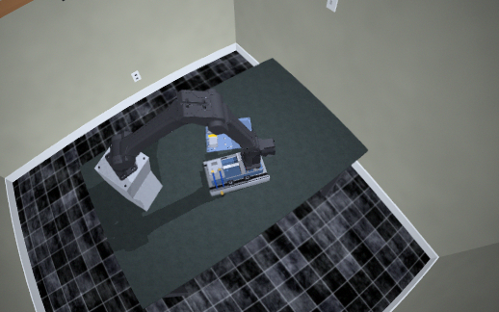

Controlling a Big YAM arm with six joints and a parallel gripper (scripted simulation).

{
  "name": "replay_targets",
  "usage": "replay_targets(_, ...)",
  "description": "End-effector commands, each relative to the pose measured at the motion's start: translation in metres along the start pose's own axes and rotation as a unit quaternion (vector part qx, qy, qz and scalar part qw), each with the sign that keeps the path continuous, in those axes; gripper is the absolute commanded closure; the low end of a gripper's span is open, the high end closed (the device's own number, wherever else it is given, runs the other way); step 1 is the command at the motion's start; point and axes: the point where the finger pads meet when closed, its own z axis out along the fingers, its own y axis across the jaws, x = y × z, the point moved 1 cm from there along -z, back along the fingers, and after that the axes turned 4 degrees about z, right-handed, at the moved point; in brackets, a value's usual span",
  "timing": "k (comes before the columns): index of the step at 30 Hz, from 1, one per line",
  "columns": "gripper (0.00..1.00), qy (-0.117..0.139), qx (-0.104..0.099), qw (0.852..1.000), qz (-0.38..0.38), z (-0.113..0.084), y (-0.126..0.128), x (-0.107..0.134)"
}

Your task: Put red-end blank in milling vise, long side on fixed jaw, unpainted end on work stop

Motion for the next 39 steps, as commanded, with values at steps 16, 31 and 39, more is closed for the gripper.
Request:
replay_targets(16,1.00,-0.010,0.000,1.000,0.001,0.0021,-0.0032,-0.0099)
replay_targets(31,1.00,-0.010,-0.001,1.000,0.001,0.0022,-0.0024,-0.0098)
replay_targets(39,1.00,-0.010,-0.001,1.000,0.001,0.0024,-0.0001,-0.0094)
